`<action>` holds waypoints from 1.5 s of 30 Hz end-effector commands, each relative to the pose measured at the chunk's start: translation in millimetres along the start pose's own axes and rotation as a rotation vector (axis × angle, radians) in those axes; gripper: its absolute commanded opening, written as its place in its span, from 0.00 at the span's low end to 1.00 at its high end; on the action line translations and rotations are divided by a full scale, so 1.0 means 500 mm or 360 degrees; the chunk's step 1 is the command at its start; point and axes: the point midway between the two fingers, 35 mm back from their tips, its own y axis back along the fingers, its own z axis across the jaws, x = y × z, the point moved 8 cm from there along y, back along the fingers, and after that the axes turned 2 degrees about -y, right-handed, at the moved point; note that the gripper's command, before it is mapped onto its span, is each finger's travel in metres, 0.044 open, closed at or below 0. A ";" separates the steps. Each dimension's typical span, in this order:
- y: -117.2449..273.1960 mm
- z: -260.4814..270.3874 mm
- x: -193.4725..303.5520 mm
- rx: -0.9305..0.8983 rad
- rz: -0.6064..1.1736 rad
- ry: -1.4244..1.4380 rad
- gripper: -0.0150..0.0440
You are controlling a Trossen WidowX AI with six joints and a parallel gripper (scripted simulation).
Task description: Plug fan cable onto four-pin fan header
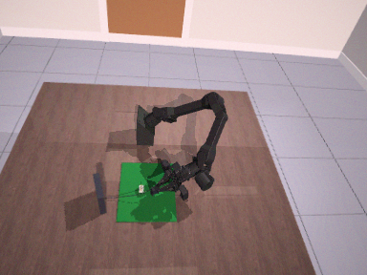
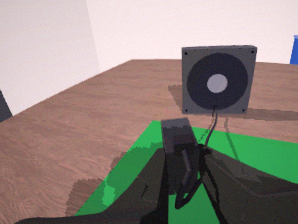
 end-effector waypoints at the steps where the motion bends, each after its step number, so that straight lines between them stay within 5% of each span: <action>1: -0.003 0.000 0.009 0.0001 -0.0009 -0.0008 0.25; 45: -0.019 -0.002 0.086 0.0002 -0.0006 -0.0009 0.25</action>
